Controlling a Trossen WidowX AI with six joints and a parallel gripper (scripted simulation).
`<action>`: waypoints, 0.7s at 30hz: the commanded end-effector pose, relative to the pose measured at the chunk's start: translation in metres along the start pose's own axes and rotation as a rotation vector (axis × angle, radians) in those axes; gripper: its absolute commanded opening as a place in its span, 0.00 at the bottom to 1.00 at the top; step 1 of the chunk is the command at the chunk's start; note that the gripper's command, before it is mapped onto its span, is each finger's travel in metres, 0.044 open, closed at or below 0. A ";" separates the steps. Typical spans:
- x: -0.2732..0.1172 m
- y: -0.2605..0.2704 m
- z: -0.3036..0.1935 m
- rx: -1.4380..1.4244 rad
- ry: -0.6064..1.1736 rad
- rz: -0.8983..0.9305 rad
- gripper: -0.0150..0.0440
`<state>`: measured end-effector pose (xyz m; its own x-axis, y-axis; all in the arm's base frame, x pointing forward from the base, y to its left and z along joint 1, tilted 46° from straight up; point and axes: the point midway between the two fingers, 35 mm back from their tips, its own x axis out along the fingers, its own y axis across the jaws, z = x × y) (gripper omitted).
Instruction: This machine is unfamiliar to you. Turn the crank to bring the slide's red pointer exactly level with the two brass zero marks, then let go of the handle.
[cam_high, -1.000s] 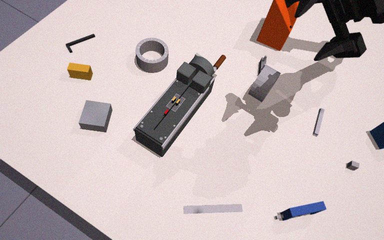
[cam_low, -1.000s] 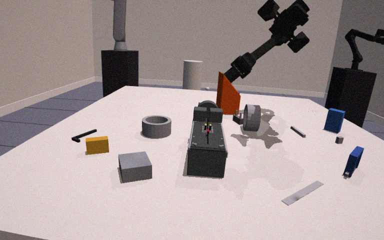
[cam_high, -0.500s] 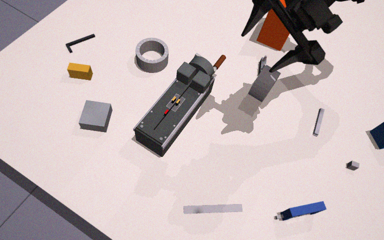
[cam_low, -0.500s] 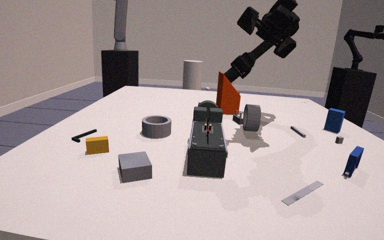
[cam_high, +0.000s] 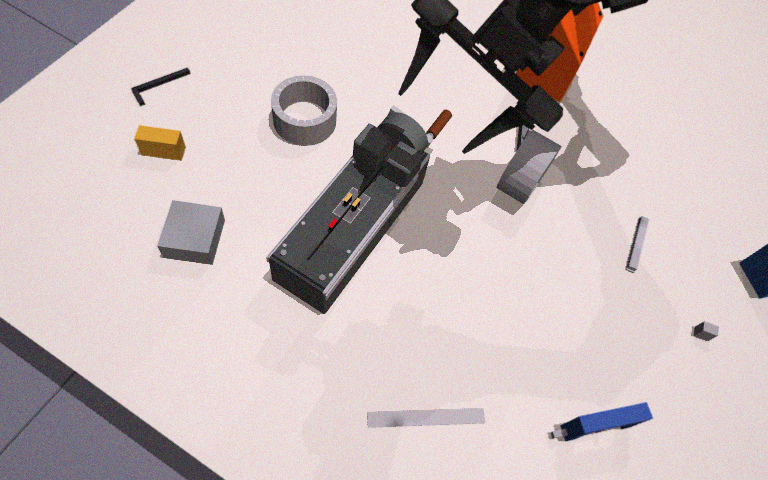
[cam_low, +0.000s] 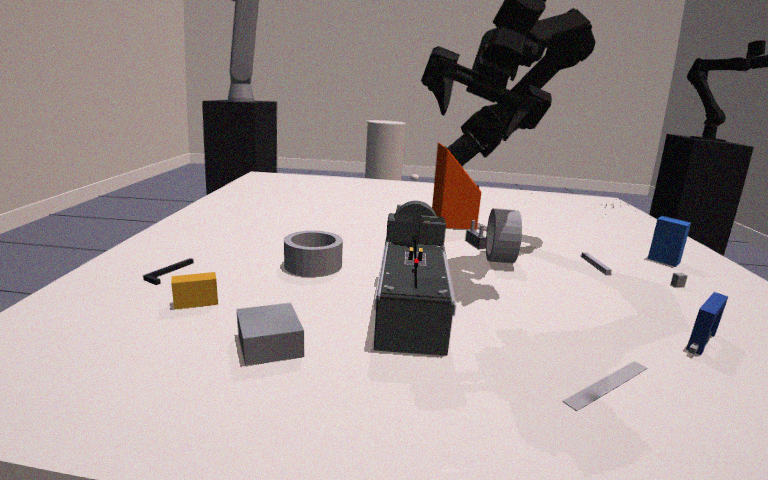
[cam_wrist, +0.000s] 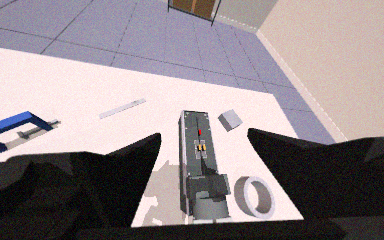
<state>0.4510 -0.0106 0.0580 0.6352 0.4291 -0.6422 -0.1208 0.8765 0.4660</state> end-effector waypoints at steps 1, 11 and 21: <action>0.017 -0.018 -0.011 0.074 0.052 0.040 1.00; 0.051 -0.051 -0.049 0.234 0.168 0.131 1.00; 0.089 -0.041 -0.091 0.260 0.184 0.146 1.00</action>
<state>0.4532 -0.0118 -0.0487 0.4962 0.5868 -0.6399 -0.0004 0.7372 0.6757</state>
